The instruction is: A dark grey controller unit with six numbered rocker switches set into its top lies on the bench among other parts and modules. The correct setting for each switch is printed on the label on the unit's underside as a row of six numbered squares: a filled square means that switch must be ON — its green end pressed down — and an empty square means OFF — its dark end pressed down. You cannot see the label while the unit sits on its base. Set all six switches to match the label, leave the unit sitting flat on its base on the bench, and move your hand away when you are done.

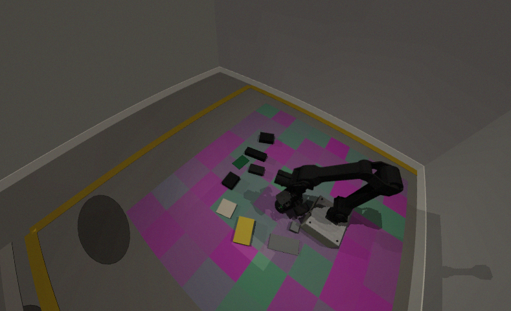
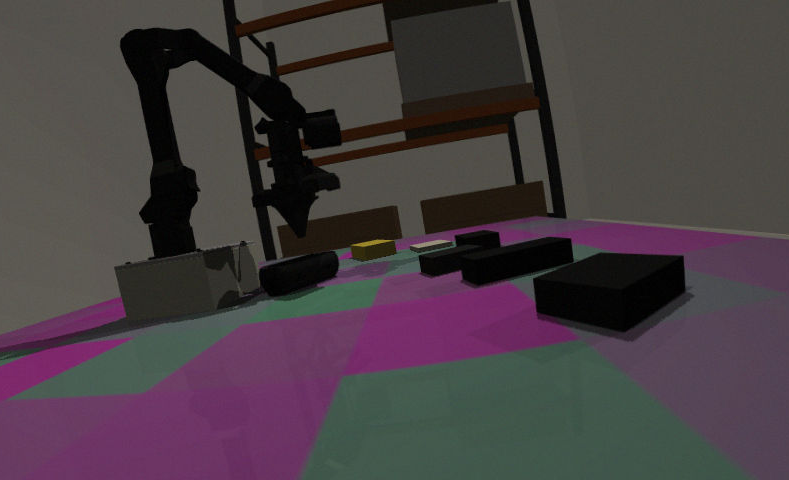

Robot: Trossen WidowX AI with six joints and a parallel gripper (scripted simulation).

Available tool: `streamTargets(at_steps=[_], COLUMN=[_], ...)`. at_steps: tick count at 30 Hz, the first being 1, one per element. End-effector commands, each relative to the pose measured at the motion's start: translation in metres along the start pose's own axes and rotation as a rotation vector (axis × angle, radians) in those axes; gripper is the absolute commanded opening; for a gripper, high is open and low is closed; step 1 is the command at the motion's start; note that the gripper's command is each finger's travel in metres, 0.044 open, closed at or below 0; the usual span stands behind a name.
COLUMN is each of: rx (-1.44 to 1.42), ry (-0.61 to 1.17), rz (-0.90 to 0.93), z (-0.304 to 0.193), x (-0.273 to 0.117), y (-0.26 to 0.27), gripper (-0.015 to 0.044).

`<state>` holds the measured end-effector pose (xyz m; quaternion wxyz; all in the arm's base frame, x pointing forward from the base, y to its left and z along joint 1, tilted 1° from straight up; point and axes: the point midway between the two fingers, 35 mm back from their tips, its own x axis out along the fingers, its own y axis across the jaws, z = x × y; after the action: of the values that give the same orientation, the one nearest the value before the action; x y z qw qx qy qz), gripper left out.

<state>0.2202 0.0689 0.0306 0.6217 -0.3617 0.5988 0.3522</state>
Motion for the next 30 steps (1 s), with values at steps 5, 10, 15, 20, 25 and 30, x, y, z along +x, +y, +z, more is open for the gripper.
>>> streamTargets(at_steps=[5, 10, 15, 20, 25, 30], rx=[-0.001, -0.001, -0.001, -0.001, -0.001, -0.001], ry=[0.002, 0.002, 0.002, 0.002, 0.002, 0.002], rz=[0.002, 0.002, 0.002, 0.002, 0.004, 0.006], z=[-0.021, -0.021, -0.021, -0.021, -0.019, -0.021], x=[-0.003, -0.003, -0.003, -0.003, 0.009, 0.026], y=[-0.004, -0.006, -0.006, -0.006, 0.013, 0.040], gripper=[0.0000, 0.0000, 0.0000, 0.0000, 0.0000, 0.0000])
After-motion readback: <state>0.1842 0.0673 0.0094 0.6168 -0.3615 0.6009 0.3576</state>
